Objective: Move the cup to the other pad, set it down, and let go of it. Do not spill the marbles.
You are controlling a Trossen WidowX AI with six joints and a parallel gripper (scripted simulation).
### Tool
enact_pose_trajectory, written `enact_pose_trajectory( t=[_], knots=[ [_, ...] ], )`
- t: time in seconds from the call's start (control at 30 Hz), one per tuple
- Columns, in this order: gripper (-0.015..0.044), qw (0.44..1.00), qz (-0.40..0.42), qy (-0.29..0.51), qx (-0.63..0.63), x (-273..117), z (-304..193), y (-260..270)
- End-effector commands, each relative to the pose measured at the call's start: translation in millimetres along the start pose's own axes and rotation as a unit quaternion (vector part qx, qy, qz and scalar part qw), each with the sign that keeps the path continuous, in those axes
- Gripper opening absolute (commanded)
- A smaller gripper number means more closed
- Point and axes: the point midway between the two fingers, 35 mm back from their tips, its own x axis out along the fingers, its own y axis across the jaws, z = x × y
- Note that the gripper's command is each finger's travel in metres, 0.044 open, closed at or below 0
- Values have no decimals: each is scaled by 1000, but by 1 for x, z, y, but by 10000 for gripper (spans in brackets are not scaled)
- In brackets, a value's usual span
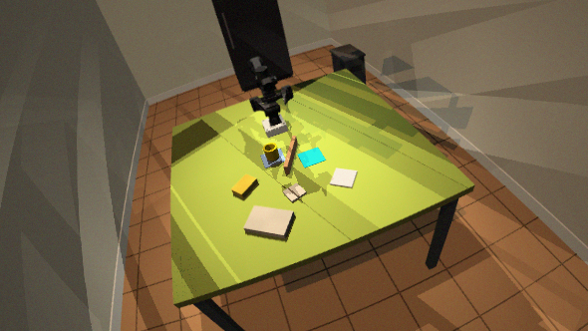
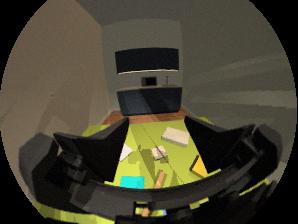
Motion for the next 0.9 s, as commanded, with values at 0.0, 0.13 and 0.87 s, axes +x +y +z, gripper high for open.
enact_pose_trajectory(
  t=[0.0, 0.13, 0.87],
  knots=[
    [374, 1000, -2, 9, -8, 1, -3, -1],
    [269, 969, -3, 191, -156, 11, -74, -21],
    [167, 607, 343, 606, -383, -102, -214, -64]
  ],
)
